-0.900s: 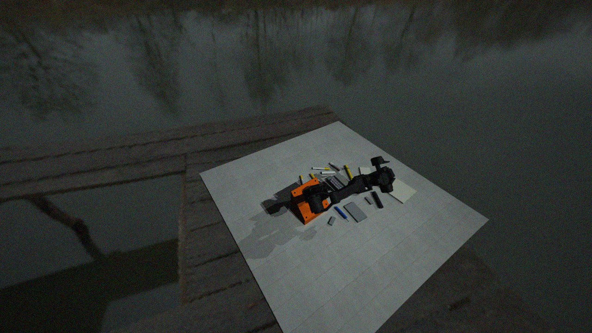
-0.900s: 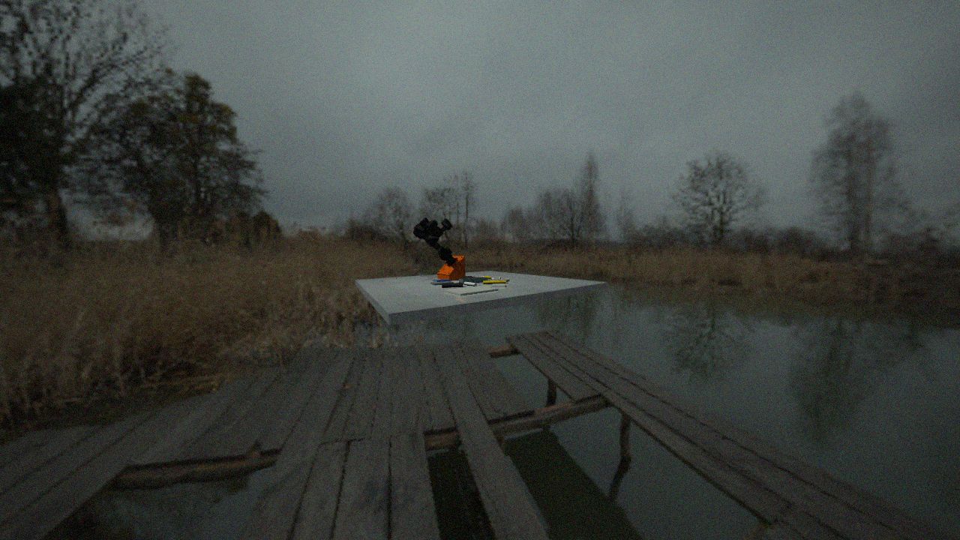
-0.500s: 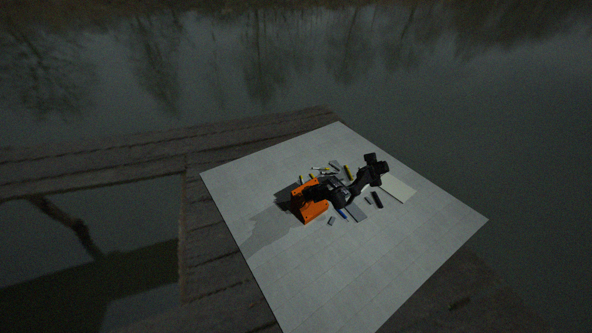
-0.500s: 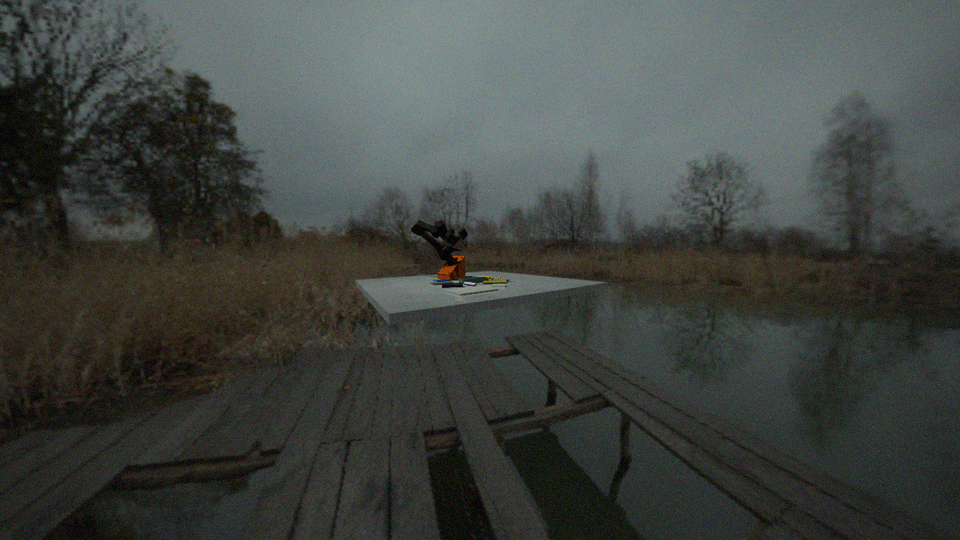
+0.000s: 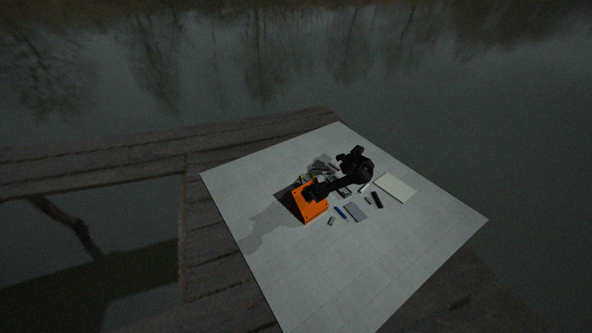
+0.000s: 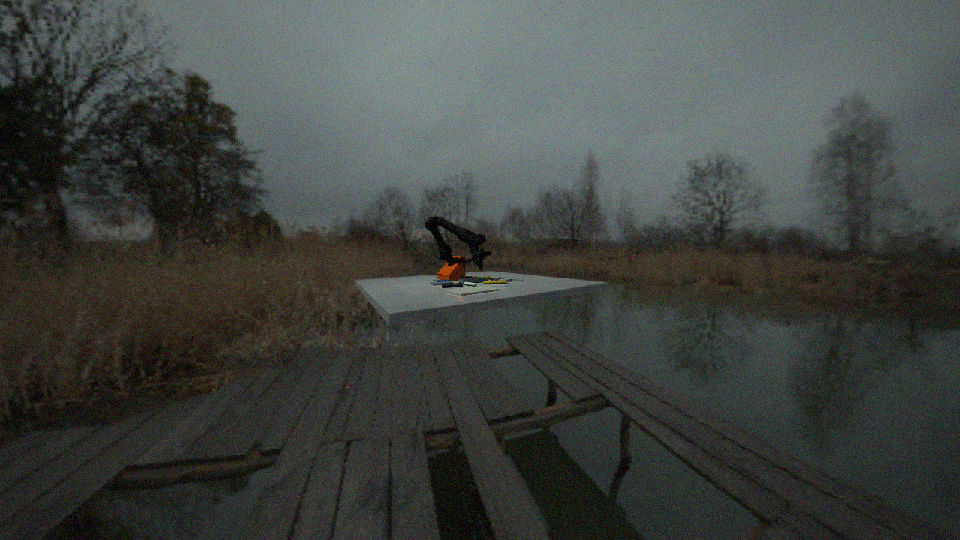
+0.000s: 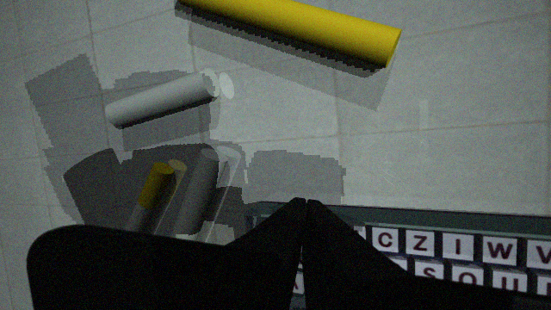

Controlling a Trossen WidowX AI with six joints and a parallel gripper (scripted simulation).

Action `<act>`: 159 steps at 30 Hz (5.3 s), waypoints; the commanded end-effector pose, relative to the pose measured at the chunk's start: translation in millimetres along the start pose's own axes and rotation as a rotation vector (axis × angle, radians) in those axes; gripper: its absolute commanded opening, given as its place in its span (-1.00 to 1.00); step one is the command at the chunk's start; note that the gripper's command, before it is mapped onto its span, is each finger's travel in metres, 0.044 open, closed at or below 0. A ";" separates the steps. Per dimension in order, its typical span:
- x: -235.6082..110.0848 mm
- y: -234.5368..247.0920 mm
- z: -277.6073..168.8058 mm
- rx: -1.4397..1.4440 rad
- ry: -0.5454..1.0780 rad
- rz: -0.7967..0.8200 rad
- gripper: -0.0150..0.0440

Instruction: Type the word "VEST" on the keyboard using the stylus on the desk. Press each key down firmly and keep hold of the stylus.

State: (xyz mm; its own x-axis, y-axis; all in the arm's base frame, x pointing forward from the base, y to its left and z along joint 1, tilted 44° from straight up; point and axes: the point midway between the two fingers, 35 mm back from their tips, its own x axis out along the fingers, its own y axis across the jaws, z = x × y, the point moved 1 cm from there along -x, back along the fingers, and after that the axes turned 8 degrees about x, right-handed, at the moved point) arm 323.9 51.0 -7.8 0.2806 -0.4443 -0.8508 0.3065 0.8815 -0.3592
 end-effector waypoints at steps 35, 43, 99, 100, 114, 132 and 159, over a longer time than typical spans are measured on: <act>19.7 -55.3 -32.7 -0.210 0.111 -0.313 -0.49; 6.2 -100.2 -15.9 -0.211 0.110 -0.317 -0.49; -23.9 -3.8 -71.0 -0.218 0.103 -0.304 -0.49; -25.0 -3.9 -70.7 -0.218 0.103 -0.304 -0.49; -24.6 -4.2 -70.8 -0.213 0.104 -0.305 -0.49; -44.2 -153.5 -70.1 0.742 -0.308 -0.570 0.02; -57.4 -227.4 -96.3 1.206 -0.633 -0.610 0.02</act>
State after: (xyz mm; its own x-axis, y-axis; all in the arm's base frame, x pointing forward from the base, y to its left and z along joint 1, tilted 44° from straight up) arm 151.4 -106.1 87.1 0.0755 -0.9578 -0.2772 0.9790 0.0183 0.2032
